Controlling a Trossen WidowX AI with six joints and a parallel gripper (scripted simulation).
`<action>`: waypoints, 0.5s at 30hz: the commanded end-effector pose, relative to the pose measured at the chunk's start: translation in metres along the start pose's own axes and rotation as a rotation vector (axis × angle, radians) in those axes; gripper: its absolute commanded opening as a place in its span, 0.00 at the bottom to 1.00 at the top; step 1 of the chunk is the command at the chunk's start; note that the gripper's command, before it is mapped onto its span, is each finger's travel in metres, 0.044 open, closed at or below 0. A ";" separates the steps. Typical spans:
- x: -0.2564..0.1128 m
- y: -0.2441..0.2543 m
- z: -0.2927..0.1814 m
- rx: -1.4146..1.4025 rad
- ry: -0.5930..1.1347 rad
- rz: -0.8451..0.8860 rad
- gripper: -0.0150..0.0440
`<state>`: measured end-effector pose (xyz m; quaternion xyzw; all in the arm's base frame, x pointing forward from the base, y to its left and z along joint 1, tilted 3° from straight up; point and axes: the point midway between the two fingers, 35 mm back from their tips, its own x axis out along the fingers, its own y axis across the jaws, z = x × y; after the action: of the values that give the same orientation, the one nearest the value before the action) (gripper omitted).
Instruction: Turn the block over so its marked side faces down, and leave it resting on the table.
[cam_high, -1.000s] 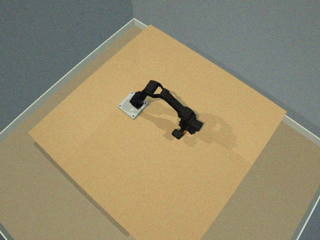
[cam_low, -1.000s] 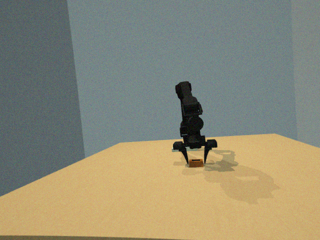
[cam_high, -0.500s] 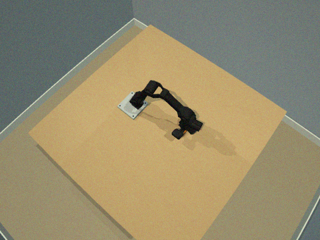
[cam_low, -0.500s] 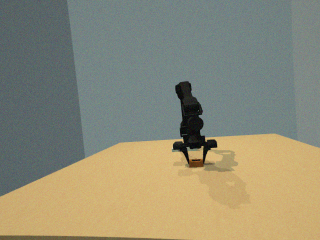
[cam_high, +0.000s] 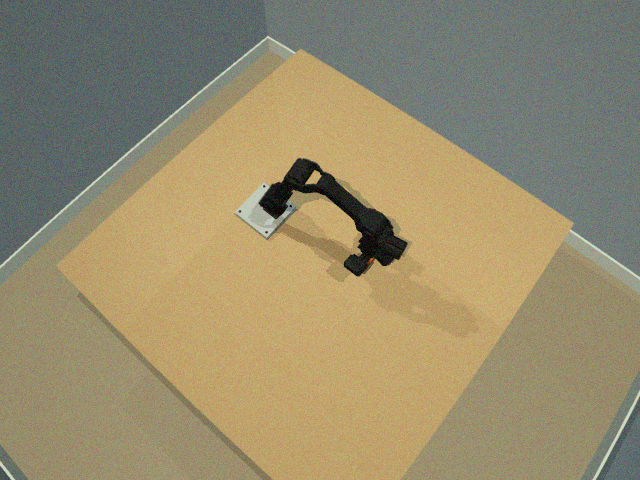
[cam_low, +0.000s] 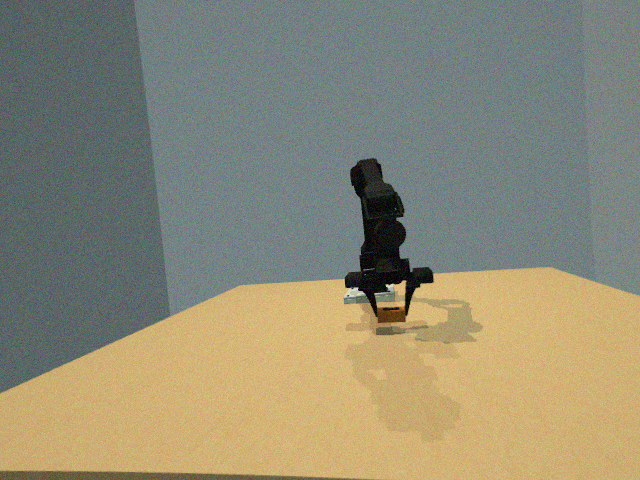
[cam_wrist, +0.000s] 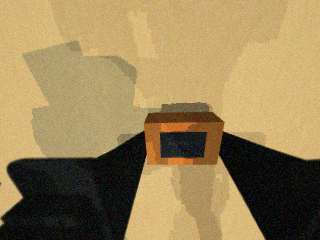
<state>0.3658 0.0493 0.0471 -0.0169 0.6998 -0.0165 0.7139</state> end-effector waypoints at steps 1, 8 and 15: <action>-0.003 0.000 0.000 0.002 -0.008 -0.003 0.25; 0.001 0.000 0.002 -0.002 -0.114 -0.005 0.25; 0.004 0.001 0.003 -0.005 -0.223 -0.006 0.25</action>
<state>0.3697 0.0509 0.0445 -0.0189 0.6299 -0.0137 0.7763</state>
